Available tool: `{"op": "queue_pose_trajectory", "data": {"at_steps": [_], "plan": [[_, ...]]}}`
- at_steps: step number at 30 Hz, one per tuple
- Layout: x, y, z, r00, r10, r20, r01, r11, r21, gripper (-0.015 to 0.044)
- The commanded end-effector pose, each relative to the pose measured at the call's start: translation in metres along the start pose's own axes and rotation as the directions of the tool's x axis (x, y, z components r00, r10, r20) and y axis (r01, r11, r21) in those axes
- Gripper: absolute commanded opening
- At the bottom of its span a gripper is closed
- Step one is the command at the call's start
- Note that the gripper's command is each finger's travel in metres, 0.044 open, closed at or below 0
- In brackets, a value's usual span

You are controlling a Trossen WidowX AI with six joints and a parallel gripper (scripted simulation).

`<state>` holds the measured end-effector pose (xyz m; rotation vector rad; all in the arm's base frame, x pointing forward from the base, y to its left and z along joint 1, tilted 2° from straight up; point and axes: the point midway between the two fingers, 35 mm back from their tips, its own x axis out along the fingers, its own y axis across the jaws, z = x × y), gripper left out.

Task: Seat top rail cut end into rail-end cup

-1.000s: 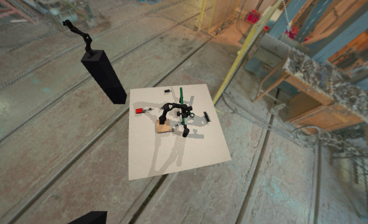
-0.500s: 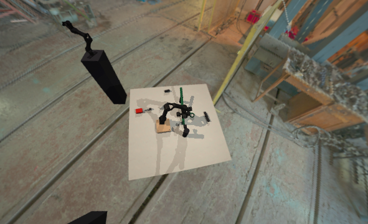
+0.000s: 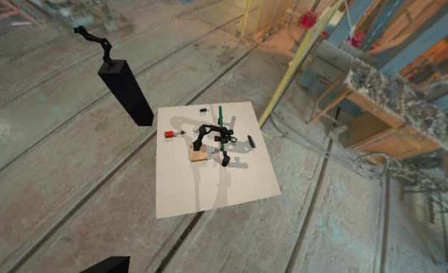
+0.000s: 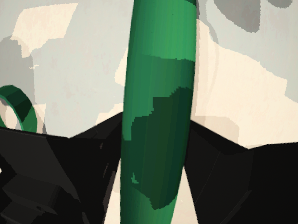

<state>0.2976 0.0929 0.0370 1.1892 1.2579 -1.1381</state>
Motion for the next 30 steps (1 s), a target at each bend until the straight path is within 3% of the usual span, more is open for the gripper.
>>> {"op": "queue_pose_trajectory", "data": {"at_steps": [1,20,30], "plan": [[-0.005,0.001,0.0,1.0,0.003,0.004,-0.003,1.0,0.003,0.0],[-0.08,0.003,0.026,0.962,0.001,0.273,0.001,1.0,-0.009,0.0],[-0.075,0.002,0.024,0.965,-0.007,0.263,0.01,1.0,-0.008,0.0]]}}
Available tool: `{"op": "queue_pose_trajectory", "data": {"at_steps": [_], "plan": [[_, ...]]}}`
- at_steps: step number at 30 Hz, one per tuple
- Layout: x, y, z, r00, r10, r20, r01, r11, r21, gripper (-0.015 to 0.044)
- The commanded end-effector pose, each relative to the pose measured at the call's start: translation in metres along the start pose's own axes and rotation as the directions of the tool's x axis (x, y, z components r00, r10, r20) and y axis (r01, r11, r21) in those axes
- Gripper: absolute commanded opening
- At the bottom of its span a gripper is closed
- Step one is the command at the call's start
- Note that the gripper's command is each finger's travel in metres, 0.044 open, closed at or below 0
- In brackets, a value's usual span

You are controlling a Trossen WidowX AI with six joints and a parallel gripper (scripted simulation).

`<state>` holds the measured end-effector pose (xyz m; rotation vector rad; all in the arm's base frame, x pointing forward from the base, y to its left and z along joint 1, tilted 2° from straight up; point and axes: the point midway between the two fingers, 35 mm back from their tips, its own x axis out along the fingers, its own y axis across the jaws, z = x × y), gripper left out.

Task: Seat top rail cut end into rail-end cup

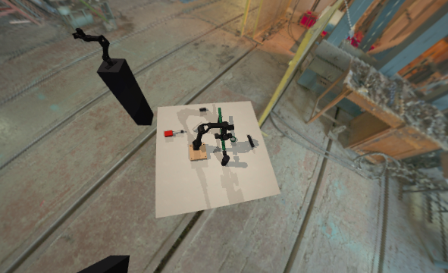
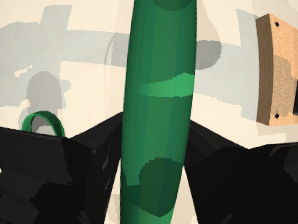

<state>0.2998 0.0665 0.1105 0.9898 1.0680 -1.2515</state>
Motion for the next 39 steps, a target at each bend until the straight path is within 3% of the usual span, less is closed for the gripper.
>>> {"op": "queue_pose_trajectory", "data": {"at_steps": [1,39], "plan": [[0.001,0.0,0.0,1.0,0.0,-0.002,0.0,1.0,0.0,0.0],[-0.005,0.004,0.016,1.0,-0.006,-0.003,0.006,1.0,-0.003,0.0]]}}
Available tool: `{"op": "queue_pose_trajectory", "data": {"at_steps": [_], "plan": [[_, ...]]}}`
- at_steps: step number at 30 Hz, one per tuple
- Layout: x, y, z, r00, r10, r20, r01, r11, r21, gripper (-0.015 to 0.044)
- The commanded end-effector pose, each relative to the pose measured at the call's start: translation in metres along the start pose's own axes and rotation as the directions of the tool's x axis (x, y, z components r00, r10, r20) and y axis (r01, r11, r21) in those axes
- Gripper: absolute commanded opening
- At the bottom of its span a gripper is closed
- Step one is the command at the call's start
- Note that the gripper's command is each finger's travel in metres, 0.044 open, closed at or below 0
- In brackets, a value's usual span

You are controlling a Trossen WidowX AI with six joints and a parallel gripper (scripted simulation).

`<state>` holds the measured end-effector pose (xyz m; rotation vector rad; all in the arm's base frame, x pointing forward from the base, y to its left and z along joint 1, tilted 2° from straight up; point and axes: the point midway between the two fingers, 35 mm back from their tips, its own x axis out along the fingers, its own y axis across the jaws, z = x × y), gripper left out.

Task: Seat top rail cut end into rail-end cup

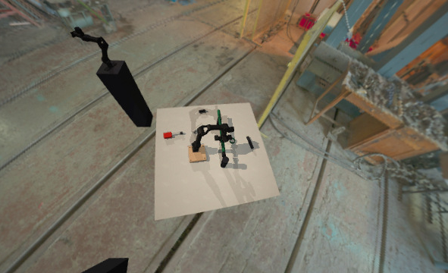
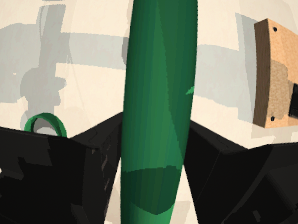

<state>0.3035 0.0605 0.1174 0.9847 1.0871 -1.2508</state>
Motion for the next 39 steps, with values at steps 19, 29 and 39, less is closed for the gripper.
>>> {"op": "queue_pose_trajectory", "data": {"at_steps": [19,29,39], "plan": [[0.0058,-0.0021,0.0165,1.0,-0.001,0.005,0.001,1.0,0.004,0.0],[0.0058,-0.0021,0.0165,1.0,-0.001,0.005,0.001,1.0,0.004,0.0],[0.0058,-0.0021,0.0165,1.0,-0.001,0.005,0.001,1.0,0.004,0.0]]}}
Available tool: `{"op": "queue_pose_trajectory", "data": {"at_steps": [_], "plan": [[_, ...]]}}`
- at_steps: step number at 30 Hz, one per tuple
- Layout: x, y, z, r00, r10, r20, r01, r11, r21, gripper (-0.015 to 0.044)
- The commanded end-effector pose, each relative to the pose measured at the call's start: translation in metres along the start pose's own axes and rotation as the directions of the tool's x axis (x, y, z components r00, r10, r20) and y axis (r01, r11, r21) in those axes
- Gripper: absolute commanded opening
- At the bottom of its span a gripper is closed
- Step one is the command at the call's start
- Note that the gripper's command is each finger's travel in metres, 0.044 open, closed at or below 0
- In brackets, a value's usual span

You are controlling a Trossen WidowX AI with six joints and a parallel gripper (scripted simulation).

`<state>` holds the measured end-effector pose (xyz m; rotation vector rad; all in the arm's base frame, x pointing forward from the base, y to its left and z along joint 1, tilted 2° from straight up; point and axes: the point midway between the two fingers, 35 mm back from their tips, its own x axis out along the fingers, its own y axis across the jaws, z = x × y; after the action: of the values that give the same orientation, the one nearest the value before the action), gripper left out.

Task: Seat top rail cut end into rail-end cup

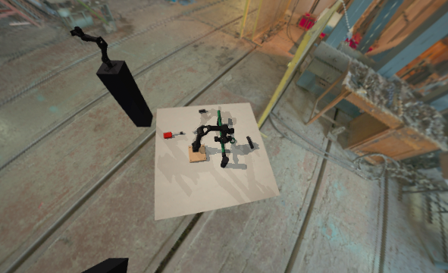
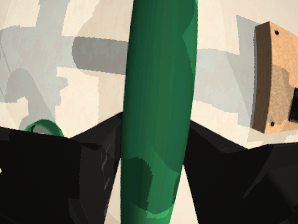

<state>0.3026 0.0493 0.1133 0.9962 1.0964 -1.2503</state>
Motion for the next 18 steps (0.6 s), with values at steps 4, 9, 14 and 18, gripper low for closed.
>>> {"op": "queue_pose_trajectory", "data": {"at_steps": [4,9,14,18], "plan": [[-0.0008,-0.0003,0.0067,1.0,0.002,0.018,-0.002,1.0,-0.001,0.0],[-0.0002,-0.0001,0.0017,1.0,0.0,0.004,0.0,1.0,0.0,0.0],[0.0,0.0,0.0,1.0,0.0,0.0,0.0,1.0,0.0,0.0],[-0.0001,-0.0001,0.0002,1.0,0.0,0.0,0.0,1.0,0.0,0.0]]}}
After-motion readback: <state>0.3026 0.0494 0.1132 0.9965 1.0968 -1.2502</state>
